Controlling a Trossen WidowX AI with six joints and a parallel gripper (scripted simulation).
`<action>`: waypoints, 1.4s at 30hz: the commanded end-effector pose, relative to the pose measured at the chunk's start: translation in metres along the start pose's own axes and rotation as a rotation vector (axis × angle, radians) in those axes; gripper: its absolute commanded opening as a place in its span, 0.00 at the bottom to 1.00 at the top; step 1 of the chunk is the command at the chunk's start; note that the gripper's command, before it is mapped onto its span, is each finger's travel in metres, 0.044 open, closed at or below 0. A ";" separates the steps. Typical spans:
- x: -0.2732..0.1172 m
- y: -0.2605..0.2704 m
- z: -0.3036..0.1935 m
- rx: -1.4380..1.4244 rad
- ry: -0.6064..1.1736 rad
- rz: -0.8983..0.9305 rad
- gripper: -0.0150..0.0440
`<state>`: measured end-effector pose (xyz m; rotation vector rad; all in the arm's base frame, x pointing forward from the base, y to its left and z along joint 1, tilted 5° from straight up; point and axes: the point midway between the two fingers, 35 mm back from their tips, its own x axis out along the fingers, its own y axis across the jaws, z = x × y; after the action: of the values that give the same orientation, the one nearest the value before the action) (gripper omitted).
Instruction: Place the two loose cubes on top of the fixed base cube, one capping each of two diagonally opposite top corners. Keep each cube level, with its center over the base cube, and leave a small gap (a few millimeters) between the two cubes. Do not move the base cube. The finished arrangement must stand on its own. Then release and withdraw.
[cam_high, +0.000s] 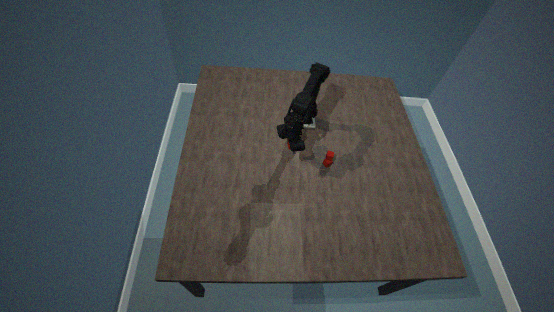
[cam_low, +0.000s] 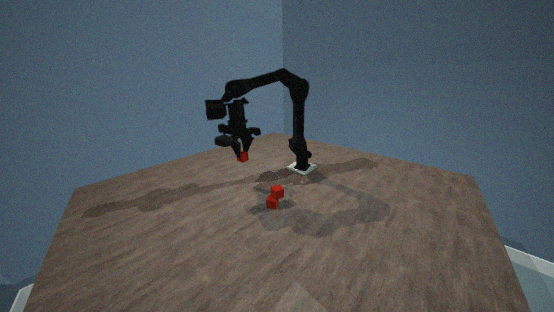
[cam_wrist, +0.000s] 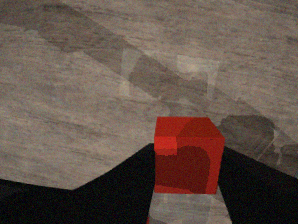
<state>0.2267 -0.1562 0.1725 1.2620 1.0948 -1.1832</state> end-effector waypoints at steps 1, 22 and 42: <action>-0.004 0.007 -0.006 -0.058 -0.001 0.010 0.43; 0.000 0.041 -0.061 -0.449 0.004 0.011 0.43; 0.003 0.062 -0.120 -0.822 0.006 0.016 0.43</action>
<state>0.2889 -0.0480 0.1693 0.6807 1.3708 -0.6406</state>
